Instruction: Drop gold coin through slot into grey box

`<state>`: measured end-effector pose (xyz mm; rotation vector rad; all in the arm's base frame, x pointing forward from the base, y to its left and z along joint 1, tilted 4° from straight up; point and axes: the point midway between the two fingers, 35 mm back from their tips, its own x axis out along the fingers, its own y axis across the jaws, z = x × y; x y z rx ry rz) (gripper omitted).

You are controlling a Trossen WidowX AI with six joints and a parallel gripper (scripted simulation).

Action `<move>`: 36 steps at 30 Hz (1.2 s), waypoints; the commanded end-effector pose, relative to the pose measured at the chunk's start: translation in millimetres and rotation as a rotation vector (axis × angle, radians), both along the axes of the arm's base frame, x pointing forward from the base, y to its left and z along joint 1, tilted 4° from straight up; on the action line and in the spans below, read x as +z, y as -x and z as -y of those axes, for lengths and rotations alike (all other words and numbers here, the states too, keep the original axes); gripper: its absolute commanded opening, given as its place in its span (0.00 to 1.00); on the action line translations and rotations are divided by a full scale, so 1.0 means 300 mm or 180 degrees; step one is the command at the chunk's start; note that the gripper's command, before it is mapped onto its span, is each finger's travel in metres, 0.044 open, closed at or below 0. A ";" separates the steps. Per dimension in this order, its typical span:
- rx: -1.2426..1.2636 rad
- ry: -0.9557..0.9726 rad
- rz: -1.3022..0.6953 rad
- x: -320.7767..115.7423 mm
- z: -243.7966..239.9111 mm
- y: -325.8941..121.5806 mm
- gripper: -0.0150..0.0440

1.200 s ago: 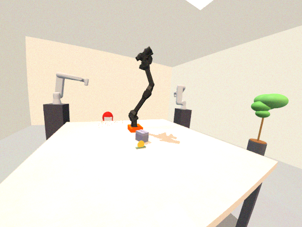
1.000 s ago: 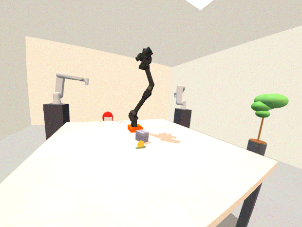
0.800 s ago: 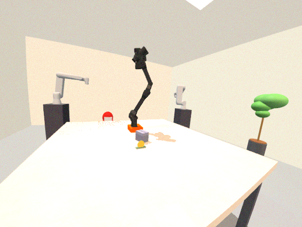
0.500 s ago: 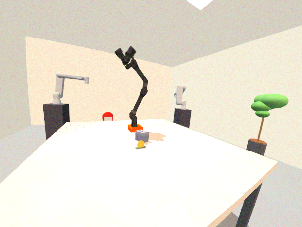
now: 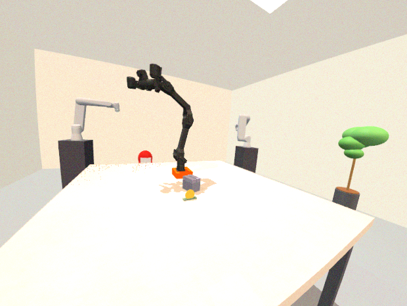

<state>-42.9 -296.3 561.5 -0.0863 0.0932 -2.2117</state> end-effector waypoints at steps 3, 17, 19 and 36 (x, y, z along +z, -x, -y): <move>0.0799 -0.0739 -0.0649 -0.125 0.111 -0.229 0.53; 0.2539 -0.1868 -0.2080 -0.445 0.145 -0.754 0.53; 0.2871 -0.2054 -0.2426 -0.514 0.117 -0.844 0.53; 0.5777 -0.2674 -0.5917 -1.099 -0.445 -1.367 0.53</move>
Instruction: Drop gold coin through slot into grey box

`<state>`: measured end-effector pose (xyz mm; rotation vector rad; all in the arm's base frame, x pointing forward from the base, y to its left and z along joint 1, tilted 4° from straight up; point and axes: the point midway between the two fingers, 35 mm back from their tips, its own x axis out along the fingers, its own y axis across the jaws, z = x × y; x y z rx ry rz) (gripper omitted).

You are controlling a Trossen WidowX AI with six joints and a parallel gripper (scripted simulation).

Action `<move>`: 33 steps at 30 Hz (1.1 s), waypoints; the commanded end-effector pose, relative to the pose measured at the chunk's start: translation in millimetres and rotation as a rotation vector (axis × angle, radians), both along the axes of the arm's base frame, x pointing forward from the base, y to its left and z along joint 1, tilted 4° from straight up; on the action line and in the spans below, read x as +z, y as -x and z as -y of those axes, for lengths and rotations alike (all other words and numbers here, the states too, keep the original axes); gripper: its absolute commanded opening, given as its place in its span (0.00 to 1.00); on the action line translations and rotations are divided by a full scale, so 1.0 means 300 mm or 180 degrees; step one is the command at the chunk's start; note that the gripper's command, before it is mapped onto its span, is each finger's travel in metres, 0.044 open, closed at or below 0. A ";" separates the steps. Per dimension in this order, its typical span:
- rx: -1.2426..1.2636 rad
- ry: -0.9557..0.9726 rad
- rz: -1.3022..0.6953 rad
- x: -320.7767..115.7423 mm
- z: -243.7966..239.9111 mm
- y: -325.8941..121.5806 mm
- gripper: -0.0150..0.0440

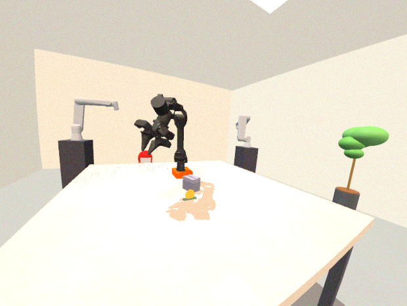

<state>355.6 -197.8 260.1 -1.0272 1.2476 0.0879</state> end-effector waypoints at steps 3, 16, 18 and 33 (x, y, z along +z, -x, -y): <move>0.1297 -0.0255 -0.0775 -0.187 -0.255 -0.066 0.53; 0.3014 -0.0573 -0.1644 -0.387 -0.603 -0.036 0.53; 0.3014 -0.0573 -0.1644 -0.413 -0.604 -0.039 0.53; 0.3014 -0.0574 -0.1645 -0.555 -0.610 -0.044 0.53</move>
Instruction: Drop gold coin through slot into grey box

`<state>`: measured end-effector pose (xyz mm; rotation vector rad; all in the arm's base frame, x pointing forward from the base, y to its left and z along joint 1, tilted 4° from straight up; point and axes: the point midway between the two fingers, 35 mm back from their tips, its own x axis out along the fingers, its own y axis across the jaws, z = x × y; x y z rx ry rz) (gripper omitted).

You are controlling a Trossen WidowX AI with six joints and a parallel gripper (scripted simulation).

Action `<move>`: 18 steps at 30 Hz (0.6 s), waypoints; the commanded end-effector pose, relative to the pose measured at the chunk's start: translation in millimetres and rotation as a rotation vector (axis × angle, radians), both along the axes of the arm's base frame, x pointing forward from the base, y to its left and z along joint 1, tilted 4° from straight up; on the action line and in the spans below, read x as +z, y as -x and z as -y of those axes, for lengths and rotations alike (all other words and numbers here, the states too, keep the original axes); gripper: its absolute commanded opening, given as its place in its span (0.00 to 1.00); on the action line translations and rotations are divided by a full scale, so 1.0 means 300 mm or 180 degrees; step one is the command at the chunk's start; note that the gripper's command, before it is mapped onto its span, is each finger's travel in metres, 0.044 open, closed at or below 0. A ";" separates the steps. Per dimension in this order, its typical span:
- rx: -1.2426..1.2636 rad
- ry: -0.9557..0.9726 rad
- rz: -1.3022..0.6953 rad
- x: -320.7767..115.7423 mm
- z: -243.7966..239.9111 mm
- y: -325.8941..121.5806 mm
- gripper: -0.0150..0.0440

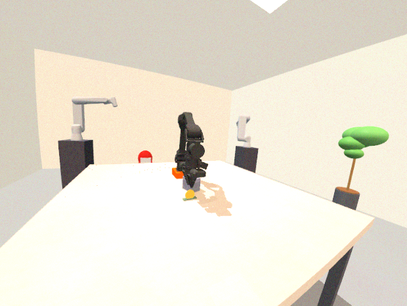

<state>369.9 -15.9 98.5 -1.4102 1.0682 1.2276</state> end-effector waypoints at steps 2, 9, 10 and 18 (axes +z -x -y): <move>0.0008 -0.0016 -0.0016 -0.023 -0.003 0.002 0.53; 0.0008 -0.0016 -0.0015 -0.061 -0.003 -0.004 0.53; 0.0008 -0.0016 -0.0015 -0.066 -0.003 -0.005 0.53; 0.0008 -0.0016 -0.0016 -0.109 -0.002 -0.009 0.53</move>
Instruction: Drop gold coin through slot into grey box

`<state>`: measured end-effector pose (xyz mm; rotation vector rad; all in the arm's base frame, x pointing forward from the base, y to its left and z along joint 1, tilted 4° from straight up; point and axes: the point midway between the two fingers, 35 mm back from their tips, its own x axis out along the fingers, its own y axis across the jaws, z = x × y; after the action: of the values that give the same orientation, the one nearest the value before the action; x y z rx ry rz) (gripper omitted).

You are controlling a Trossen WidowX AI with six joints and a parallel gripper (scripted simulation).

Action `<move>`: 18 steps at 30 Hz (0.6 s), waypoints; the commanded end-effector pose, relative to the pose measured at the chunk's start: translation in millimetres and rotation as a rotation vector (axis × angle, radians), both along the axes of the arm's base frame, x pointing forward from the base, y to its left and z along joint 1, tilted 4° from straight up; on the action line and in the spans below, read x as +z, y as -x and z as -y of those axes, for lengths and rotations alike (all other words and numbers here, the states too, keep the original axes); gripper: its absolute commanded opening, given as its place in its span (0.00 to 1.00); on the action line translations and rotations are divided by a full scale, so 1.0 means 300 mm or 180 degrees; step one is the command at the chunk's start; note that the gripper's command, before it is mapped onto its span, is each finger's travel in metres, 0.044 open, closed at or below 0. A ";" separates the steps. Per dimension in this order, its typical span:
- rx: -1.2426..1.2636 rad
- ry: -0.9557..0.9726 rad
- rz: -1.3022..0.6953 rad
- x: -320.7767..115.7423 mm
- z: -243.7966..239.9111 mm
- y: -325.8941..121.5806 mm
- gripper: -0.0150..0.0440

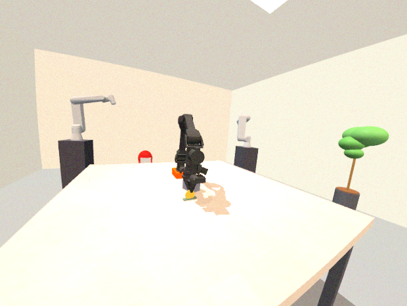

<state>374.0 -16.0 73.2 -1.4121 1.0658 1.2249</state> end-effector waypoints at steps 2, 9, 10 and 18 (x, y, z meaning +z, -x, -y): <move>0.0007 -0.0016 -0.0027 -0.035 -0.002 0.003 0.53; 0.0007 -0.0016 -0.0027 -0.072 -0.002 0.001 0.53; 0.0007 -0.0016 -0.0027 -0.077 -0.002 0.001 0.53; 0.0007 -0.0016 -0.0027 -0.111 -0.001 0.000 0.53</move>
<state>375.7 -16.3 45.2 -1.4114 1.0669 1.2263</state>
